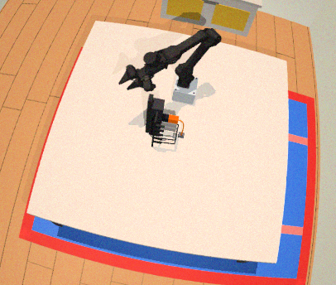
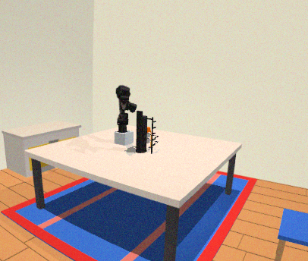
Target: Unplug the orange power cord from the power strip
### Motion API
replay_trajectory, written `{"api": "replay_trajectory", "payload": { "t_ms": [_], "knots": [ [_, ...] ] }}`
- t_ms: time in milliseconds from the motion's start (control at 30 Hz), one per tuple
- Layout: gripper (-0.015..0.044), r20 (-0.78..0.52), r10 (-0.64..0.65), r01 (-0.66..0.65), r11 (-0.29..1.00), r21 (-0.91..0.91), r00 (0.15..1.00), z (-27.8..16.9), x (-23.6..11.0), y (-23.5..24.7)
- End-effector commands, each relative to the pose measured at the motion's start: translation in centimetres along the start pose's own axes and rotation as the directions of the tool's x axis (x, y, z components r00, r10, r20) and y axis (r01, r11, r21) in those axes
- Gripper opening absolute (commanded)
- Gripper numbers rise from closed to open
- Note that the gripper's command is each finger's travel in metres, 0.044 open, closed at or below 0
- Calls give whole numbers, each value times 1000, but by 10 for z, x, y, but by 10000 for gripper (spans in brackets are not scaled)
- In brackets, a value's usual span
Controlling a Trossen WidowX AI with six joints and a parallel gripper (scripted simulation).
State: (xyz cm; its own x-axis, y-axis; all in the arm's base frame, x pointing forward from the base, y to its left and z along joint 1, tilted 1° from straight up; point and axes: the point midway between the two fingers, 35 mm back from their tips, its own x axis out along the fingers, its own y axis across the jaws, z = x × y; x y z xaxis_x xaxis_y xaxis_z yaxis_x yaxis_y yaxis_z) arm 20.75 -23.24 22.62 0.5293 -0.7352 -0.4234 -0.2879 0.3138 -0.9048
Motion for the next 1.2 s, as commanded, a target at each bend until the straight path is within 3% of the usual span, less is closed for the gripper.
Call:
{"api": "replay_trajectory", "payload": {
  "t_ms": [0,267,900,1167],
  "knots": [
    [374,0,-2,2,1000,2,1000,0,0,-1],
    [164,36,-115,109,983,149,993,5,-8,-60],
    [160,221,-92,-38,852,522,971,85,8,-107],
    [160,296,-92,-61,881,470,951,123,5,-112]
  ]
}}
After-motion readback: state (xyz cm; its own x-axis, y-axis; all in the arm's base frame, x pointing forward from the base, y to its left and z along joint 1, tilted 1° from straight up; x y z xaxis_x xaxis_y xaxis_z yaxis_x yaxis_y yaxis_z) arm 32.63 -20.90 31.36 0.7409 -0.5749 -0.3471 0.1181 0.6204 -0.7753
